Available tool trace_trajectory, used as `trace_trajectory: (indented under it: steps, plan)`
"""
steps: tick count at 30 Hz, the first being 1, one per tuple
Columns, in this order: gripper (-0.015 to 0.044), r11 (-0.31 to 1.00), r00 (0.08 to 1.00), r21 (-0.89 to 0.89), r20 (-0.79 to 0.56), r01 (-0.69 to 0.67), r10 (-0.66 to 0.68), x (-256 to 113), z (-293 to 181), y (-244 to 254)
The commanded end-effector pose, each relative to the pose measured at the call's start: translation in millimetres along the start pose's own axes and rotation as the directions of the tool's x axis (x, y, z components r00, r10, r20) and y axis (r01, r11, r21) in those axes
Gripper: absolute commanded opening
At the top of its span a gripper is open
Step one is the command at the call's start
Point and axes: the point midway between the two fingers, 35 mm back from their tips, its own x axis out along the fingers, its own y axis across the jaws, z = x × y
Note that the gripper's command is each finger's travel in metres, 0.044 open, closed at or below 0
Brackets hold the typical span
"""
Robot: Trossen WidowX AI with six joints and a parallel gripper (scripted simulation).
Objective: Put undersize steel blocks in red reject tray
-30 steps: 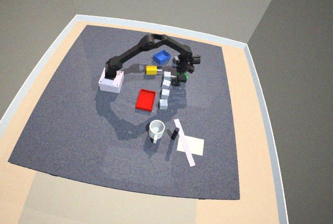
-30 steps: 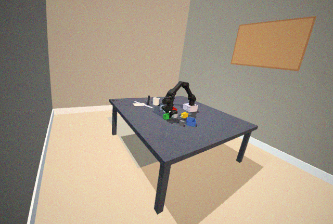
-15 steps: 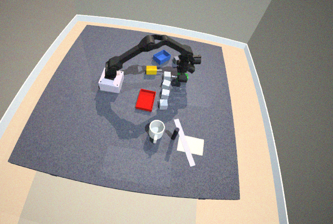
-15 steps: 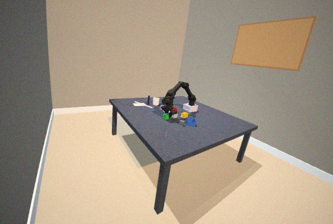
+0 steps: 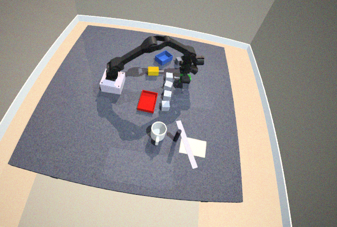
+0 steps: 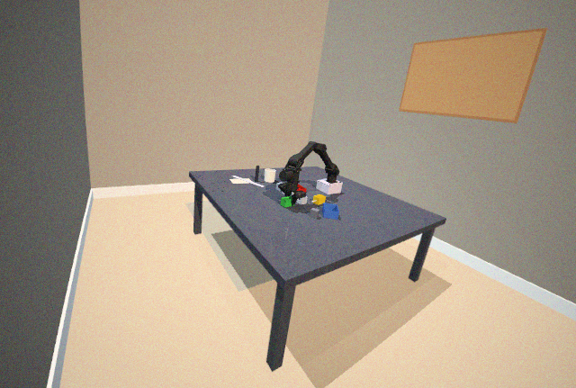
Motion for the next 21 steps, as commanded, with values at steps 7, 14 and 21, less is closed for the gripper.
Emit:
trace_trajectory:
  steps: [7, 14, 21]
  plan:
    - [0.0, 1.0, 1.0, -0.002, -0.025, 0.005, -0.005, -33.8, -4.8, -1.1]
    - [0.0, 1.0, 0.999, -0.005, -0.041, 0.008, -0.008, -28.7, -8.0, -1.4]
    - [0.0, 1.0, 0.999, -0.005, -0.045, 0.008, -0.009, -26.5, -8.9, -1.6]
